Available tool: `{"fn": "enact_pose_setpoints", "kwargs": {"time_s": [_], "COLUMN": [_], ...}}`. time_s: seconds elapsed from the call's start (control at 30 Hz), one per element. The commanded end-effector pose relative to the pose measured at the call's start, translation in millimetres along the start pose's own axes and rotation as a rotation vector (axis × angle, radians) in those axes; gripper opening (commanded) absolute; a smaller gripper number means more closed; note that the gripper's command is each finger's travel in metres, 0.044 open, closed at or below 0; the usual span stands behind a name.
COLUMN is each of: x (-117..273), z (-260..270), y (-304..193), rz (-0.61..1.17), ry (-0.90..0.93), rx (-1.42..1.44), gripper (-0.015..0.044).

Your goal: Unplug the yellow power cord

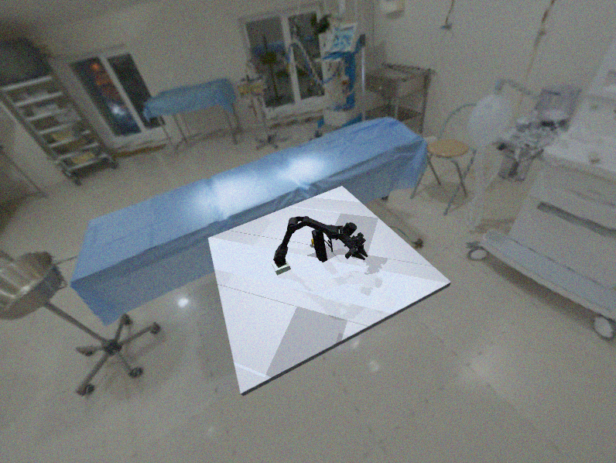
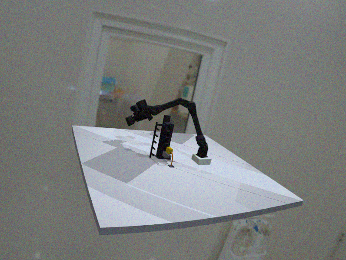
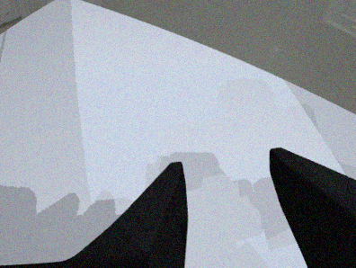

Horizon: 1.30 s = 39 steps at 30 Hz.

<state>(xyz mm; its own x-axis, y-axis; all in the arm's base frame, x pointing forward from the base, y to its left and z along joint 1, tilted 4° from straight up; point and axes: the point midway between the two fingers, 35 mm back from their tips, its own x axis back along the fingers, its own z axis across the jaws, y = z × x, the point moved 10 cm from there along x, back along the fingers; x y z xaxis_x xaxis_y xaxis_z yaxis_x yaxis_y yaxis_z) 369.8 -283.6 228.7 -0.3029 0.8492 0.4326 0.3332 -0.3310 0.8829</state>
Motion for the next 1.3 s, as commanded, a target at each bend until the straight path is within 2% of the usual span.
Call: {"fn": "enact_pose_setpoints", "kwargs": {"time_s": [0.0,0.47,0.73,0.9,1.0,1.27], "x": [22,154,195,244,258,295], "z": [19,92,106,109,104,53], "y": [-3,-21,-44,-77,-90,-145], "rz": [0.019,-0.009,0.011,-0.029,-0.034,0.015], "ry": [0.094,0.584,0.758,0.95,1.016,1.329], "rx": [0.11,0.638,0.826,1.246,1.404,2.073], "gripper": [0.016,0.016,0.016,0.016,0.016,0.016]}}
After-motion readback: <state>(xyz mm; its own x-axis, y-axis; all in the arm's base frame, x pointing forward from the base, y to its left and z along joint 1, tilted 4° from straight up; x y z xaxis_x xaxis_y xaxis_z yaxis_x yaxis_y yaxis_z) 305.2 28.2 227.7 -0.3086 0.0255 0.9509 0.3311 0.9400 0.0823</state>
